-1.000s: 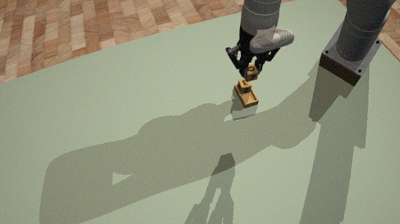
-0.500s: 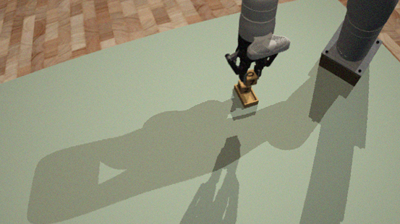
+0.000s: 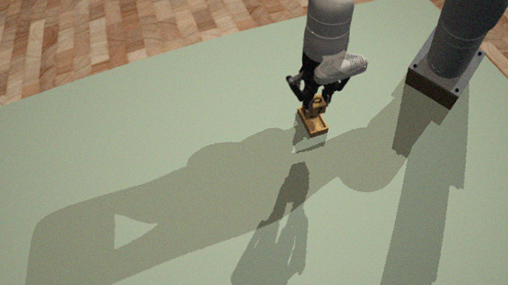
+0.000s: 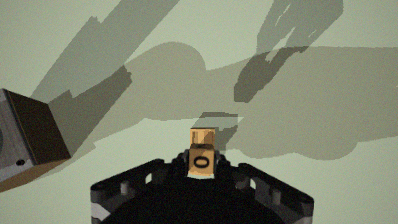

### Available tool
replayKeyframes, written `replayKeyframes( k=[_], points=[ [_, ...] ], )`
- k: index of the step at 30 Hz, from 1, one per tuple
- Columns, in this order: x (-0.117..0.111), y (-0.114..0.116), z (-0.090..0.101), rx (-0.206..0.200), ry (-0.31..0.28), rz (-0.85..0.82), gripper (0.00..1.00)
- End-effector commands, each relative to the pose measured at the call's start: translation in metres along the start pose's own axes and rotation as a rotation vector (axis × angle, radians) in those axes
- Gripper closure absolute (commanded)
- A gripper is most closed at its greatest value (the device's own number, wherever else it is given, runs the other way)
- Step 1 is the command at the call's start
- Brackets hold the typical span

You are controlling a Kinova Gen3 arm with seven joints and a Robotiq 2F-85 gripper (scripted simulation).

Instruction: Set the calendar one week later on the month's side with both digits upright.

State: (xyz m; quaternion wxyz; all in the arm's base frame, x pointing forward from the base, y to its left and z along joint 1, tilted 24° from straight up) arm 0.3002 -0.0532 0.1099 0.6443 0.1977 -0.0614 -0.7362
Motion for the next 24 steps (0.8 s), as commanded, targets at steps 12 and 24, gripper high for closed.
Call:
replayKeyframes(
  k=[12, 24],
  points=[
    [-0.0082, 0.0012, -0.0112, -0.005, 0.023, 0.015, 0.74],
    [-0.0064, 0.0007, -0.0109, -0.006, 0.021, 0.010, 0.74]
  ],
)
Point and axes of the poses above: the point where the finger pads meet when closed, its own z axis back along the fingers, its own y axis across the jaws, x = y × z, the point moved 2 cm from there along z, back along the fingers
